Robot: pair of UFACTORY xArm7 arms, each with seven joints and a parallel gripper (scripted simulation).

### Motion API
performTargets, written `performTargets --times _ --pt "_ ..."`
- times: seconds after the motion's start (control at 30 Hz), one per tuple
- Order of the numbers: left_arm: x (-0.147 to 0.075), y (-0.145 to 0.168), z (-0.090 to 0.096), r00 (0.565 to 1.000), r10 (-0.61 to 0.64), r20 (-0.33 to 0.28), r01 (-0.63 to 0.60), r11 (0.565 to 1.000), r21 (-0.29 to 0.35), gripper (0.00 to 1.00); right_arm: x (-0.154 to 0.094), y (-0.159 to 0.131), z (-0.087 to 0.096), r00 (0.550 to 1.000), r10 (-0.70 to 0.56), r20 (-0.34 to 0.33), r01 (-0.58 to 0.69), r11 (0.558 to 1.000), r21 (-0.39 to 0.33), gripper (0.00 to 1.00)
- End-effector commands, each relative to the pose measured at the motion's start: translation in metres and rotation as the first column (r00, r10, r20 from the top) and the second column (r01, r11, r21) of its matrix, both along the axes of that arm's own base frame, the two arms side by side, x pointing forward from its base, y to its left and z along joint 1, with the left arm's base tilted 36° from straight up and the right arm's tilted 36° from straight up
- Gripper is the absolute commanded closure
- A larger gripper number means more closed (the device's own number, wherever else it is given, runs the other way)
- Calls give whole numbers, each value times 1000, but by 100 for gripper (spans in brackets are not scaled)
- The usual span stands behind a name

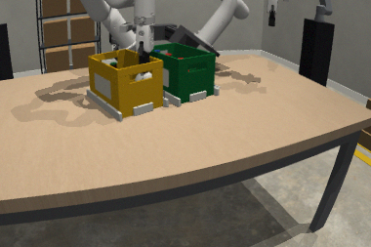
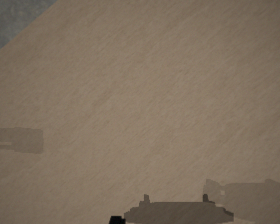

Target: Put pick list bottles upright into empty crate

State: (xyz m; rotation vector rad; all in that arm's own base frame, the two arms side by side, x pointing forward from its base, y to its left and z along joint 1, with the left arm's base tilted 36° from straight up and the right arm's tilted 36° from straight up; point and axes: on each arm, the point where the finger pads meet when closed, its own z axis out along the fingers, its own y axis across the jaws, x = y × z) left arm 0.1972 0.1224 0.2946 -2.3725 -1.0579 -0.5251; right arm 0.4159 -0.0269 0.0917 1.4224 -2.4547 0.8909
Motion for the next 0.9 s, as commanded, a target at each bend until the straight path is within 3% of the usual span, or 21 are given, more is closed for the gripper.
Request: performTargets --times 0.0,0.87 --pt "0 0 1 1000 -1 3 1 1000 1 0 1 2 1 1000 3 2 -3 1000 1 100" --pt "0 0 1 1000 -1 3 1 1000 1 0 0 6 7 1000 3 2 -3 1000 1 100"
